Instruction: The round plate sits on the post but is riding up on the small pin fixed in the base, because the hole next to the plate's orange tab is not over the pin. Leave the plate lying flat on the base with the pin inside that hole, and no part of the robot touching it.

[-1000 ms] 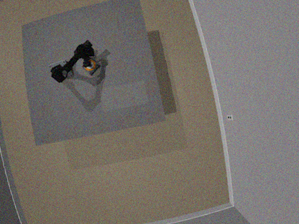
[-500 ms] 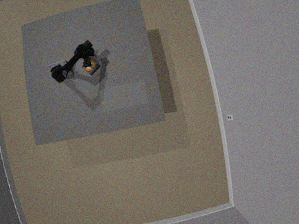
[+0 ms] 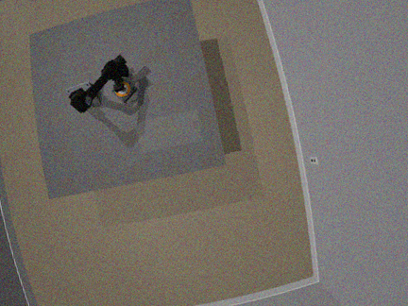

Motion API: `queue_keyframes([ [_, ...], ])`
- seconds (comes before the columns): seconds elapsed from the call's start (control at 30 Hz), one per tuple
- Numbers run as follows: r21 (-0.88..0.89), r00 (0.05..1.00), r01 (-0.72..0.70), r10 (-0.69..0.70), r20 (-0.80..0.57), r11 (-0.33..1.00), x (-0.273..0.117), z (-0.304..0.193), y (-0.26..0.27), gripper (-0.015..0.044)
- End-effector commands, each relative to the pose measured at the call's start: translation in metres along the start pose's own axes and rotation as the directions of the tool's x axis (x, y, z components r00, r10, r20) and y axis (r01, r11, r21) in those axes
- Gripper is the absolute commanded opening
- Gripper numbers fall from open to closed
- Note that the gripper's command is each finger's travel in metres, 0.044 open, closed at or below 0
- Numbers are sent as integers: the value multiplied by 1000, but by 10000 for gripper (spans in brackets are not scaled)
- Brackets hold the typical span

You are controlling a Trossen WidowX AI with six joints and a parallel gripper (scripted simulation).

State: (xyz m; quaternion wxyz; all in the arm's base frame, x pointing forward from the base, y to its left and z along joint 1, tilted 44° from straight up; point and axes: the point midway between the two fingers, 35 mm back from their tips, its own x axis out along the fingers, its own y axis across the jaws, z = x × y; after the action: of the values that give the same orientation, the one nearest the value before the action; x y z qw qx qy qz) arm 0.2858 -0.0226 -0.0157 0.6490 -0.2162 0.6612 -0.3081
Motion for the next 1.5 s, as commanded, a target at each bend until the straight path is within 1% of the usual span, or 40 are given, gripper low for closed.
queue_keyframes([
  [0.0, 19, 1000, 3, -3, 19, 1000, -1, 8, -2, 0],
  [1.47, 19, 1000, 3, -4, 20, 1000, -1, 23, -10, 0],
])
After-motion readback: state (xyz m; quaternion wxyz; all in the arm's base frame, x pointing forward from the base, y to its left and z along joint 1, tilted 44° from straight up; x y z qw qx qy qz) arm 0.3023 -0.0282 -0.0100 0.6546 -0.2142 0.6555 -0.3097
